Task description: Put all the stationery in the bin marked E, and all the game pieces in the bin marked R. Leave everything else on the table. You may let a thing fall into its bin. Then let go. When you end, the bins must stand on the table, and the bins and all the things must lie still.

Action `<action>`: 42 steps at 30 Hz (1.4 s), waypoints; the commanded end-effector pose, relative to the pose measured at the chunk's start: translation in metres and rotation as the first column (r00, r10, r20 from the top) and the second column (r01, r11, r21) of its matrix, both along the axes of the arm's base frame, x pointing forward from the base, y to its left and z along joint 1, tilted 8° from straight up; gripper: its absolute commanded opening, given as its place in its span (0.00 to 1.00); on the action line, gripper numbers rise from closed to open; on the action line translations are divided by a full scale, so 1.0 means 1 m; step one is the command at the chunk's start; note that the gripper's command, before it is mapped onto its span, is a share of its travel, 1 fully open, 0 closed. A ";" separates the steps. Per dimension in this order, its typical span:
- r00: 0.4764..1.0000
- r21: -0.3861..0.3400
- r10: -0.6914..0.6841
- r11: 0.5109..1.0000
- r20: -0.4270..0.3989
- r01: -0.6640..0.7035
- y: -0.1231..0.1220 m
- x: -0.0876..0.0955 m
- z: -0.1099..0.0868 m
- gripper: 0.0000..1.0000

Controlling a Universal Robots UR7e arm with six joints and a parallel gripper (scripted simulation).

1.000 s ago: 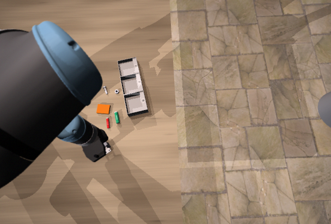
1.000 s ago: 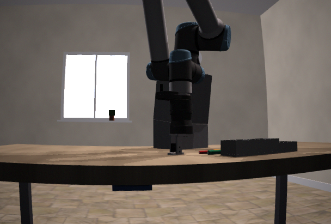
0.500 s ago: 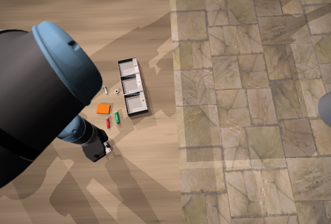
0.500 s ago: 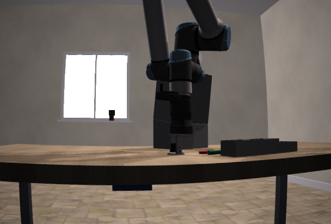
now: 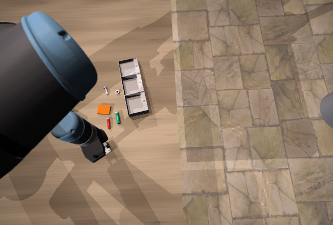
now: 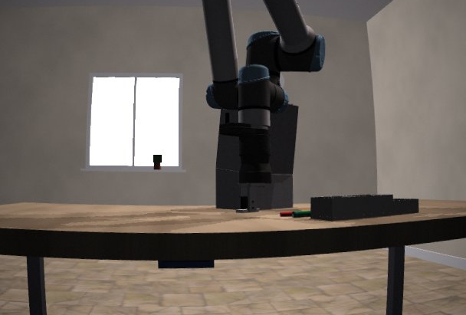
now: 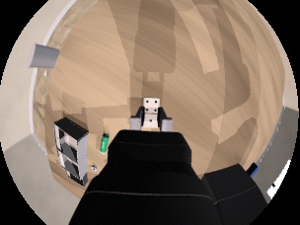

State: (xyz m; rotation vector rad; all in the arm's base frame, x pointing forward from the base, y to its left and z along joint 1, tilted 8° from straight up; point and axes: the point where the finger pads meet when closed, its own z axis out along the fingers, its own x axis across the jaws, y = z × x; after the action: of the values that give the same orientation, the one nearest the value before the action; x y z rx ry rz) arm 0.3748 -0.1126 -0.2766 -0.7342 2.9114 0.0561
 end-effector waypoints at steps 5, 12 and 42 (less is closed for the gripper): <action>1.000 -0.001 0.000 1.000 0.001 0.000 -0.002 -0.002 0.021 0.49; 1.000 -0.001 0.000 1.000 0.001 0.000 -0.004 -0.005 0.044 0.49; 1.000 -0.001 0.000 1.000 0.001 0.000 0.033 0.023 0.060 0.49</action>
State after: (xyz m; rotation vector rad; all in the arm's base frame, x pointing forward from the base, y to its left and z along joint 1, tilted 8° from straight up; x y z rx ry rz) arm 0.3850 -0.0944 -0.2191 -0.7335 2.9089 0.0562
